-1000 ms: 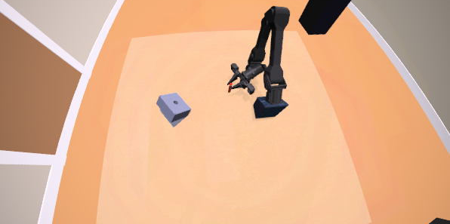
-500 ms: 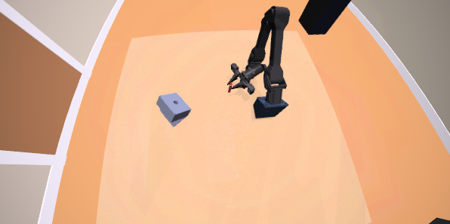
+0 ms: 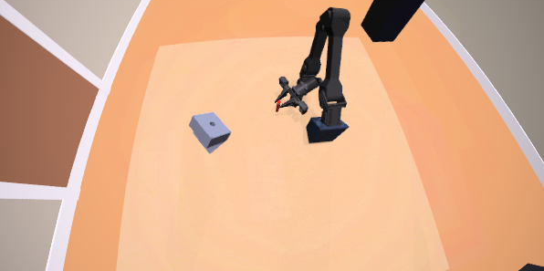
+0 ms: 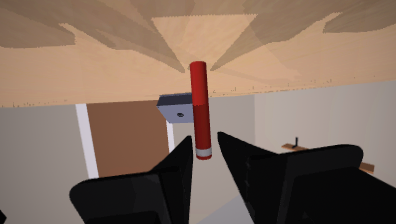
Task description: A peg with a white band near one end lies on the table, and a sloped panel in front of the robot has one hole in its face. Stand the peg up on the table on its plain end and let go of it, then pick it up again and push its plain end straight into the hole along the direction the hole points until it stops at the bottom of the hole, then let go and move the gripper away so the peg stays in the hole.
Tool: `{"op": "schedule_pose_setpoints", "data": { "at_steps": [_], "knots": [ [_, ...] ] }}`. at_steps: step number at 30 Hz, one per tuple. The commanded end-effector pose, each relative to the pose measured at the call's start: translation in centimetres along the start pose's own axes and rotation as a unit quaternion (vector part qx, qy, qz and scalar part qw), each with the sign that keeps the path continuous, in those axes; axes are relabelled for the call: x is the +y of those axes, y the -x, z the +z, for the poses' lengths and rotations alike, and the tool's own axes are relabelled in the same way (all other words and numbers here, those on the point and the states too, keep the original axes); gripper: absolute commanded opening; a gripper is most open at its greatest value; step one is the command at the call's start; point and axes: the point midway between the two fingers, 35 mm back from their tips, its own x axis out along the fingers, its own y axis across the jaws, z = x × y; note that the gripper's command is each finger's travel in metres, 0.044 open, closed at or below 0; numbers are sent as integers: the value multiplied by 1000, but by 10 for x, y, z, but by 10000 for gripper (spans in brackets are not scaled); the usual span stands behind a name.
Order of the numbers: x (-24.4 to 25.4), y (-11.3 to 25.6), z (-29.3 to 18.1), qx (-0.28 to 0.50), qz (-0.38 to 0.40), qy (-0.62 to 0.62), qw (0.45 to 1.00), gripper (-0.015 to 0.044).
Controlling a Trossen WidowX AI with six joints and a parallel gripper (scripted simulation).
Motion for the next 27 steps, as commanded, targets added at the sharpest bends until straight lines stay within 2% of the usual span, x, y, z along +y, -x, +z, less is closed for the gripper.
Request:
{"op": "schedule_pose_setpoints", "data": {
  "at_steps": [1,19,27],
  "knots": [
    [0,0,0,0,0,-1,1000,130],
    [0,0,0,0,0,-1,1000,130],
    [0,0,0,0,0,-1,1000,340]
  ]
}}
